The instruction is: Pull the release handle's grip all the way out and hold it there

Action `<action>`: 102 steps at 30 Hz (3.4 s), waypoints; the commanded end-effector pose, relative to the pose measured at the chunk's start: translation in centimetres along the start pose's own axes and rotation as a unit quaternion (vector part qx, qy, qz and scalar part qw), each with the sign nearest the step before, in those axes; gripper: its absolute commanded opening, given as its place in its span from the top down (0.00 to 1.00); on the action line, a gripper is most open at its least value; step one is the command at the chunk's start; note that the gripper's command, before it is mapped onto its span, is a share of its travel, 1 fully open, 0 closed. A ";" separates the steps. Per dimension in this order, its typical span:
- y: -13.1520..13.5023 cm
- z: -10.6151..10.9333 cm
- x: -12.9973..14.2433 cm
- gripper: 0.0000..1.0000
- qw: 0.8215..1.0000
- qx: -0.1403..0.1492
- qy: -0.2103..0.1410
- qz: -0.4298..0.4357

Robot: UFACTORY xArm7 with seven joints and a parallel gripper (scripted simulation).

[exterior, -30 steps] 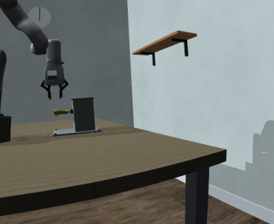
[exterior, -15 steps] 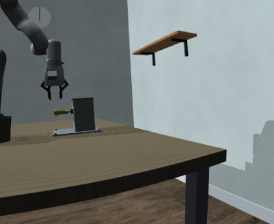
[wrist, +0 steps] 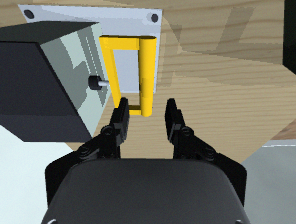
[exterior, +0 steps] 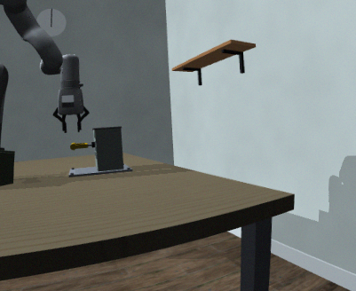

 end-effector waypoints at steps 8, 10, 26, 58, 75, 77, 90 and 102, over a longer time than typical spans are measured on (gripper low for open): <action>-0.1 -1.4 0.0 0.49 1.000 -0.002 -0.001 0.000; -0.1 -1.6 0.0 0.49 1.000 -0.002 -0.001 0.000; -0.2 -3.1 0.0 0.49 1.000 -0.002 -0.001 0.000; -0.2 -3.3 0.0 0.49 1.000 -0.002 -0.001 0.000; -0.3 -3.3 0.0 0.49 1.000 -0.002 -0.001 0.000; -0.3 -3.3 0.0 0.49 1.000 -0.002 -0.001 0.000; -0.3 -3.4 0.0 0.49 1.000 -0.002 -0.001 0.000; -0.3 -4.3 0.0 0.49 1.000 -0.002 -0.001 0.000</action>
Point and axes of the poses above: the point where the finger pads meet when closed, its own z axis back along the fingers, its own y axis across the jaws, x = y × z, the point moved 10 cm from there along z, back along the fingers, and after that the axes turned 3 degrees about -z, right-handed, at the moved point
